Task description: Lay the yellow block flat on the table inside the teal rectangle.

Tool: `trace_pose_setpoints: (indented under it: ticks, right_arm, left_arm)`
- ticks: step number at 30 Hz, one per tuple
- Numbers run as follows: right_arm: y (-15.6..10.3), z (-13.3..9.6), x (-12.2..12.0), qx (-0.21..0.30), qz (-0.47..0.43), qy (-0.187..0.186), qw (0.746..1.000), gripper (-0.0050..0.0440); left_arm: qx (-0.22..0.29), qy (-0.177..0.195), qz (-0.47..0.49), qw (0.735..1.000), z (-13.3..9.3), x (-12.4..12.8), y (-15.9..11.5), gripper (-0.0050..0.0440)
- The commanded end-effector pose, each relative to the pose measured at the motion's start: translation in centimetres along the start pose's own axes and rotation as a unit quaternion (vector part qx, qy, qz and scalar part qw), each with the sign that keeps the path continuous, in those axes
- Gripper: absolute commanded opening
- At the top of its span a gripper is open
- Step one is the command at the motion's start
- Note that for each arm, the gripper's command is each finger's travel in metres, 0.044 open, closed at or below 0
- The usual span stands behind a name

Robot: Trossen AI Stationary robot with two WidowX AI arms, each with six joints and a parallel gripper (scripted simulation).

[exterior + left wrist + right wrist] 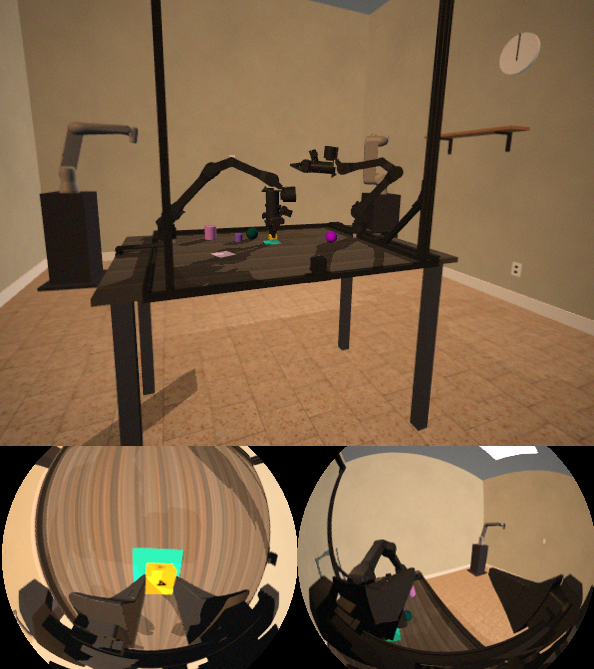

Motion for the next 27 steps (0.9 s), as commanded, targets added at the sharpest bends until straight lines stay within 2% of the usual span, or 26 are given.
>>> trace_pose_setpoints:
  ticks: [1, 27]
  right_arm:
    - [-0.02, 0.01, 0.02, 0.0, 0.0, 0.0, 1.0, 0.044]
    - [-0.02, 0.01, 0.02, 0.0, 0.0, 0.0, 1.0, 0.044]
  left_arm:
    - [0.008, 0.003, -0.001, 1.0, 1.15, 0.04, -0.23, 0.0]
    - [0.008, 0.003, -0.001, 1.0, 1.38, 0.02, -0.17, 0.0]
Point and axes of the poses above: on each arm, the point midway between the two fingers, 35 mm back from their tips, its own z axis out along the fingers, its own x axis across the jaws, y = z × x, the point moved 9 cm from there along -z, back along the fingers, and after that the axes turned 8 degrees about -z, right-handed, at the moved point
